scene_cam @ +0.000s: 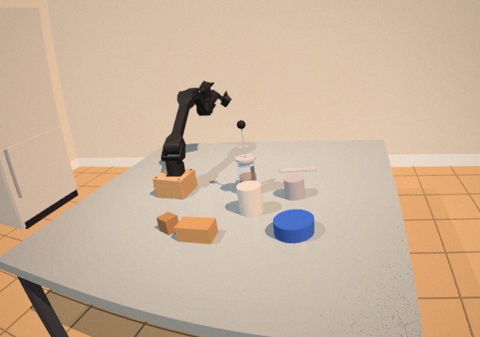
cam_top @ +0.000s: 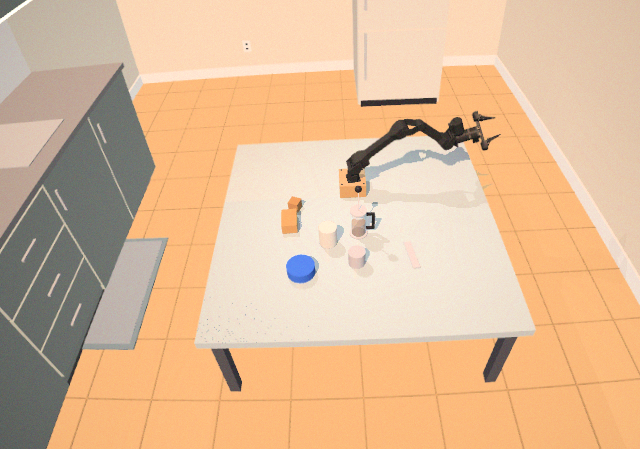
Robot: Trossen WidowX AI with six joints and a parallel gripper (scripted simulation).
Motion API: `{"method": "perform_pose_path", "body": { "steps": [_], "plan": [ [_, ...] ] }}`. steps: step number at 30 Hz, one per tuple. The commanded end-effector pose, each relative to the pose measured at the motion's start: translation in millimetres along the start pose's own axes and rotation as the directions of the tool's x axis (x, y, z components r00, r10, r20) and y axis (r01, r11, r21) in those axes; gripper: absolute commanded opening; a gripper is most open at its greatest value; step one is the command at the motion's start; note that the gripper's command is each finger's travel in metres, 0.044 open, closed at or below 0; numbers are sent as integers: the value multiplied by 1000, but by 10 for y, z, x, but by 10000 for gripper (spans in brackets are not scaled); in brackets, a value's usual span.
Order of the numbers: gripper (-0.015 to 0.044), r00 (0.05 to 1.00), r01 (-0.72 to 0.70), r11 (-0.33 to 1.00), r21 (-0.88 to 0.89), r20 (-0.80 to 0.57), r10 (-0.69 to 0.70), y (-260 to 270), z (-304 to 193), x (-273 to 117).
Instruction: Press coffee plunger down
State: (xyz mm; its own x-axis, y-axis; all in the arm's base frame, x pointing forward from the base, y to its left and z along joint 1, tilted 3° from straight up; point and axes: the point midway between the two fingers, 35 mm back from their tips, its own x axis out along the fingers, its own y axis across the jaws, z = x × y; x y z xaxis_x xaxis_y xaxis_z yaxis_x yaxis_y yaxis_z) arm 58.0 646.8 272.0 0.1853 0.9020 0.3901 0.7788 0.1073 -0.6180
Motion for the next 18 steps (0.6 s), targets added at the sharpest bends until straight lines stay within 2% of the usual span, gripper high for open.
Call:
{"method": "perform_pose_path", "body": {
  "steps": [1,5,10,15,18],
  "plan": [
    [426,1000,-4,1000,4,-1,4,16,-27,3],
    [440,999,-52,996,70,-3,52,187,-341,24],
    [440,985,-159,967,200,-32,168,578,-1112,-24],
    [440,953,-253,902,351,-69,294,941,-1932,-246],
    [440,946,-270,878,394,-59,318,985,-2108,-369]
  ]
}}
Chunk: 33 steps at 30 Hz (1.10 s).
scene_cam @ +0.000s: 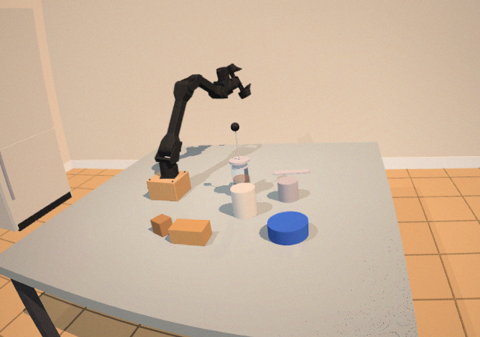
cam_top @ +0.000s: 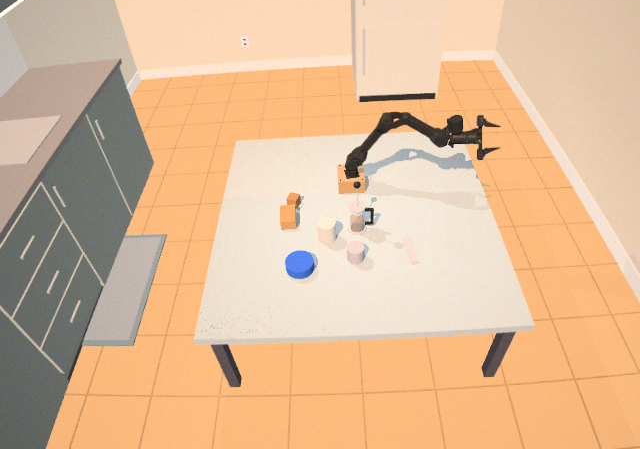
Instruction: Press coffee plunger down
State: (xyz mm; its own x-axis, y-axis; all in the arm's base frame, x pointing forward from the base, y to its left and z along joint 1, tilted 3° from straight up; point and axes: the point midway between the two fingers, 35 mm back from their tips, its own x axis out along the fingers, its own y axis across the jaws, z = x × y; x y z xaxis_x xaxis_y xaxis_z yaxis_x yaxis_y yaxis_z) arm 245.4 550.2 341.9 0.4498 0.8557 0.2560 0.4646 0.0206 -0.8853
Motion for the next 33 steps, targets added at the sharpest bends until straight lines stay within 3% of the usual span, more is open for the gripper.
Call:
{"method": "perform_pose_path", "body": {
  "steps": [1,9,18,26,33],
  "plan": [
    [440,998,-59,994,86,1,60,65,-270,-114],
    [440,958,-172,908,382,-150,245,194,-1602,-673],
    [440,848,-121,707,697,-297,438,250,-2633,-1723],
    [440,658,177,455,873,-449,605,207,-3200,-3049],
    [440,432,575,242,782,-541,722,137,-3173,-4261]
  ]
}}
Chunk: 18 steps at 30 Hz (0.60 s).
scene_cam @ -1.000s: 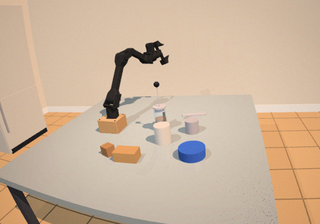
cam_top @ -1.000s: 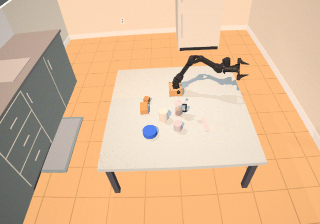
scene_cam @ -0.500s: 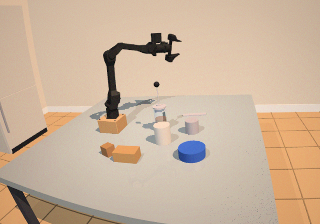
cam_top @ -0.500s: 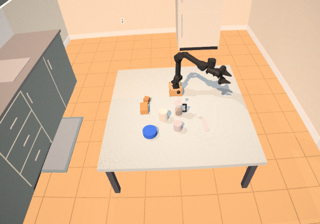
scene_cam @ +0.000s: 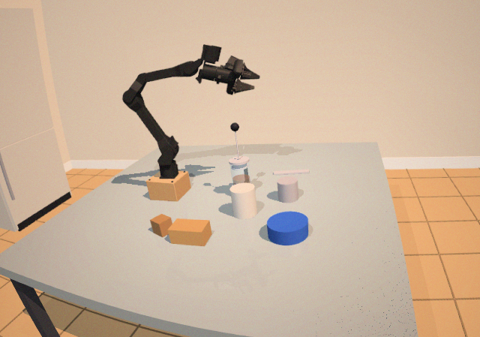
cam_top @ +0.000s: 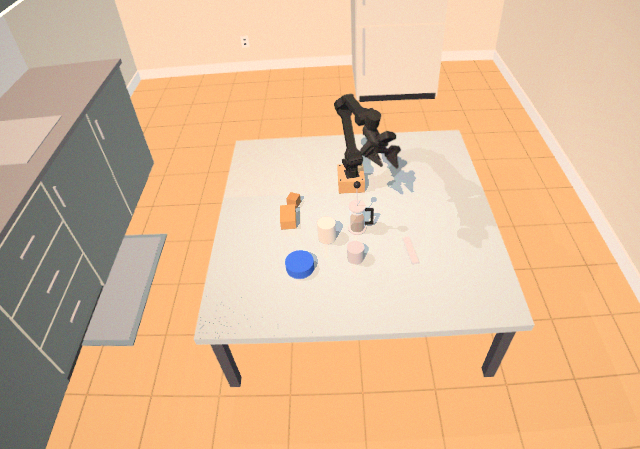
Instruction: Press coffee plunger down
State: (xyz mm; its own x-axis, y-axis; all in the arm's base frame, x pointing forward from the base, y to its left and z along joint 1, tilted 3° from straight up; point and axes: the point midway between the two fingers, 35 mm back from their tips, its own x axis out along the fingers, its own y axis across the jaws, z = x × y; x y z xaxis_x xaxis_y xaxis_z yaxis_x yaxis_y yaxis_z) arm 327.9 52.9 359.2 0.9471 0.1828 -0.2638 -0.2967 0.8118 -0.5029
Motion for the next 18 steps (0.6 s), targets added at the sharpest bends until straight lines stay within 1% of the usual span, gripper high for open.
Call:
{"method": "perform_pose_path", "body": {
  "steps": [1,4,6,8,12,18],
  "plan": [
    [440,991,78,970,230,-122,-51,-133,-447,-369],
    [440,970,184,894,409,-221,-99,-179,-788,-696],
    [440,950,264,815,516,-286,-127,-166,-1005,-908],
    [440,935,316,753,577,-326,-143,-144,-1138,-1030],
    [440,933,323,745,584,-331,-145,-99,-1228,-1004],
    [440,933,322,745,584,-330,-144,119,-1585,-845]
  ]
}}
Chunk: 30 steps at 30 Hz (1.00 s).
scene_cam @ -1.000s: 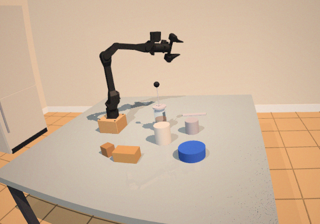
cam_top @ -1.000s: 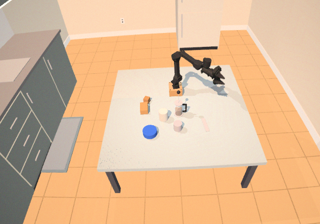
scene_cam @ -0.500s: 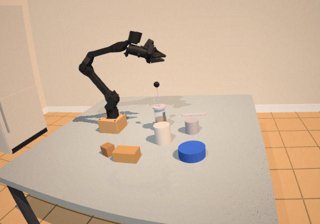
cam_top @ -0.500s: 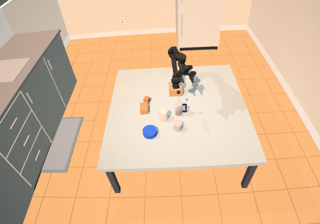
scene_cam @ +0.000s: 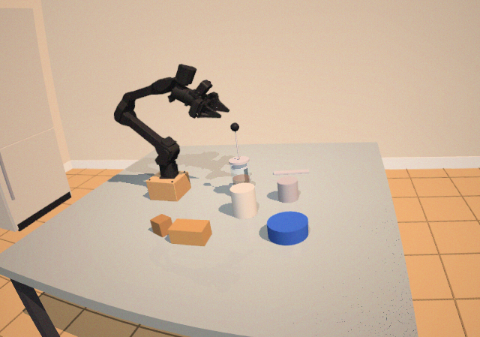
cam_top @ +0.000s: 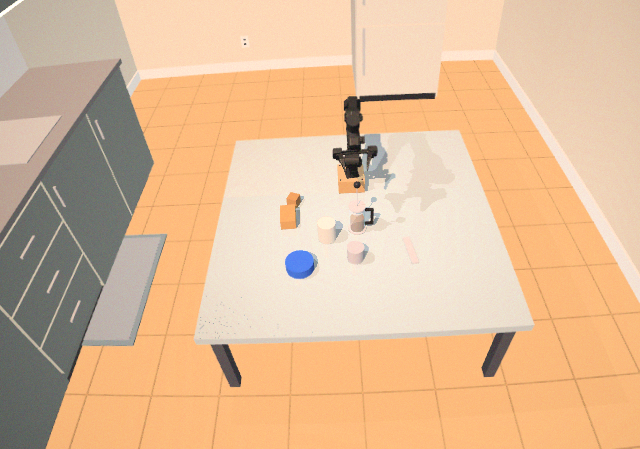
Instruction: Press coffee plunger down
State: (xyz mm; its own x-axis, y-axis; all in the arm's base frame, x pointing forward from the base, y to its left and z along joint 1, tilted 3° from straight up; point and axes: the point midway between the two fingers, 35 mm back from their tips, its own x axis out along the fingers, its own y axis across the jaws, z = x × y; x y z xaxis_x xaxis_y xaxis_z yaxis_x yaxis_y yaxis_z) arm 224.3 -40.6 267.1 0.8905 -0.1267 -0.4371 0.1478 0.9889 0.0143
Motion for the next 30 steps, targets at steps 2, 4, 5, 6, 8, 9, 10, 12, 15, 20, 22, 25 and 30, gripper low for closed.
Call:
{"method": "perform_pose_path", "body": {
  "steps": [2,4,5,6,8,9,10,12,15,20,22,25,30],
  "plan": [
    [440,1000,3,1000,9,-9,-3,-2,-240,137],
    [440,1000,3,1000,9,-9,-3,-2,-234,140],
    [440,1000,3,1000,9,-9,-3,-2,-233,145],
    [440,1000,3,1000,9,-9,-3,-2,-232,153],
    [440,1000,3,1000,9,-9,-3,-3,-230,176],
    [440,1000,3,1000,9,-8,-3,-3,-229,191],
    [440,1000,3,1000,9,-8,-3,-3,-228,206],
    [440,1000,3,1000,9,-8,-3,-4,-226,238],
    [440,1000,3,1000,9,-8,-3,-4,-224,286],
    [440,1000,3,1000,9,-7,-3,-4,-223,364],
    [440,1000,3,1000,9,-7,-3,-4,-223,396],
    [440,1000,3,1000,9,-6,-3,-4,-224,443],
    [440,1000,3,1000,9,-6,-3,-2,-230,521]
  ]
}}
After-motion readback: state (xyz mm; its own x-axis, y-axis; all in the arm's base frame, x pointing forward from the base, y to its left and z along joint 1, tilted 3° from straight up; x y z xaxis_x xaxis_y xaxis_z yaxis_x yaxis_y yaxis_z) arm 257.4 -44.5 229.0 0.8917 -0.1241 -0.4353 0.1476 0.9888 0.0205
